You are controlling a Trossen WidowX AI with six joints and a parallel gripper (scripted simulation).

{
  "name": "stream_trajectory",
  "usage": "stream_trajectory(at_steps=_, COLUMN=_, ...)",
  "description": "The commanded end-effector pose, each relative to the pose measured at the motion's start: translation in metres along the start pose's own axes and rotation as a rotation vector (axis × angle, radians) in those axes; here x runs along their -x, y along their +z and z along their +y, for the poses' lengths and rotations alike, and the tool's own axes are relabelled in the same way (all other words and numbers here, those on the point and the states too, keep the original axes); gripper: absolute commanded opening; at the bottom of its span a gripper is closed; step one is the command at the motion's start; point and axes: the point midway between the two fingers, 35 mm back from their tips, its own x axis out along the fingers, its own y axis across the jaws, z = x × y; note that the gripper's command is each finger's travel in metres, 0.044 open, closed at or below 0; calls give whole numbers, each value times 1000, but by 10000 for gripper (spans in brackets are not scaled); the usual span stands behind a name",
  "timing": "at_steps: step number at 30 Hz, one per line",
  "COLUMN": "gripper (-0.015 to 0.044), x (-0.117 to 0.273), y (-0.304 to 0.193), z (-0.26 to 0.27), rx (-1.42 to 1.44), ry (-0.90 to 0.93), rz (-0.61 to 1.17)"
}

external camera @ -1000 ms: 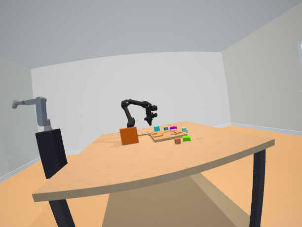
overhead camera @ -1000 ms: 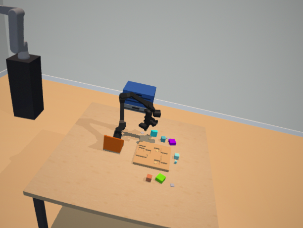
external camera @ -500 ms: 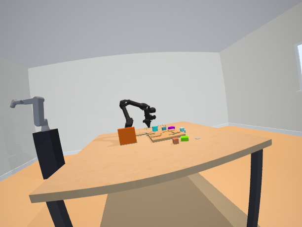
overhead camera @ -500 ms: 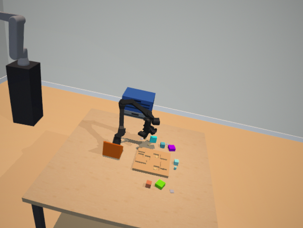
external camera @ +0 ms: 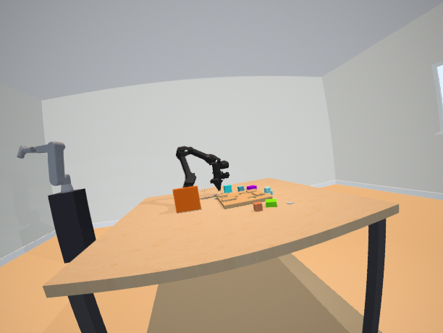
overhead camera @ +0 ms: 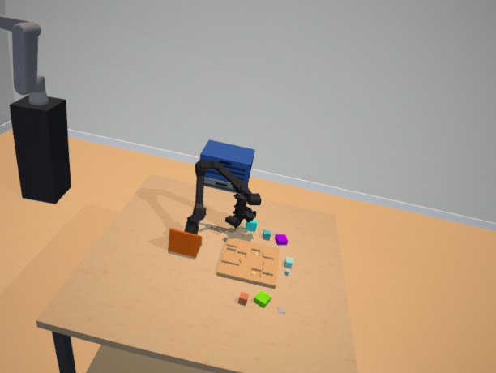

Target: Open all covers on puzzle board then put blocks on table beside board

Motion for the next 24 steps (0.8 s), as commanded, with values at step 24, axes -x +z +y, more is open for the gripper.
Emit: stream_trajectory(at_steps=24, gripper=80, x=-39, y=-7, z=-4, rx=-11, ry=-1, rz=9)
